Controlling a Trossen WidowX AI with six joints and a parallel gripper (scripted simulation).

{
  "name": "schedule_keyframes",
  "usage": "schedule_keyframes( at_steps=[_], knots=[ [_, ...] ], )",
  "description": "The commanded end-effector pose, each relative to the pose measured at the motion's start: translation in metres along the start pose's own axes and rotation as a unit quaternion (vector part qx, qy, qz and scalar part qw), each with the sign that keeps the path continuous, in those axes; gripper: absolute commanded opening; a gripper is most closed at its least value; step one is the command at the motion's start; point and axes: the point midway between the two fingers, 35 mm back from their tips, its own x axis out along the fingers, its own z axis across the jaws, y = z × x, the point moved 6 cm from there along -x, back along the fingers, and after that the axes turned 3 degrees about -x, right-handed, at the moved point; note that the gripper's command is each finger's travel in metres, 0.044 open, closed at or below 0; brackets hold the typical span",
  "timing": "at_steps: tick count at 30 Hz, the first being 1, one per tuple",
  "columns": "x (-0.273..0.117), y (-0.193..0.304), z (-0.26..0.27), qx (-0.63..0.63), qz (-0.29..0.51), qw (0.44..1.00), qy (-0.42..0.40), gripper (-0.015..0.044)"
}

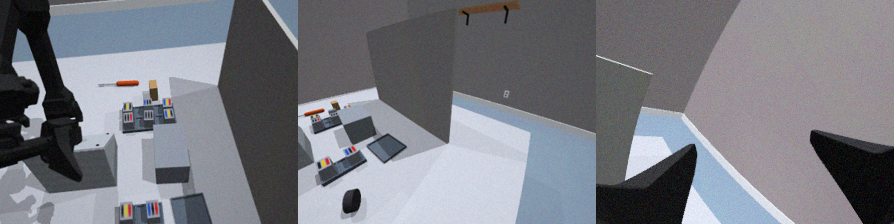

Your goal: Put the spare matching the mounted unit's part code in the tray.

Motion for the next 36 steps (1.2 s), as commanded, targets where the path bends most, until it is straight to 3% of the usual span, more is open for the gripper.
schedule_keyframes(
  at_steps=[1, 10, 16, 22, 29, 36],
  knots=[
    [0.030, -0.009, 0.025, 0.006, 0.029, 0.998, -0.050, 0.0440],
    [0.095, -0.038, 0.134, 0.033, 0.142, 0.964, -0.221, 0.0440],
    [0.114, -0.055, 0.234, 0.031, 0.252, 0.908, -0.333, 0.0440],
    [0.102, -0.065, 0.336, 0.010, 0.383, 0.823, -0.419, 0.0440],
    [0.058, -0.072, 0.432, -0.036, 0.518, 0.714, -0.470, 0.0440],
    [0.043, -0.074, 0.453, -0.051, 0.550, 0.685, -0.476, 0.0440]
  ],
)
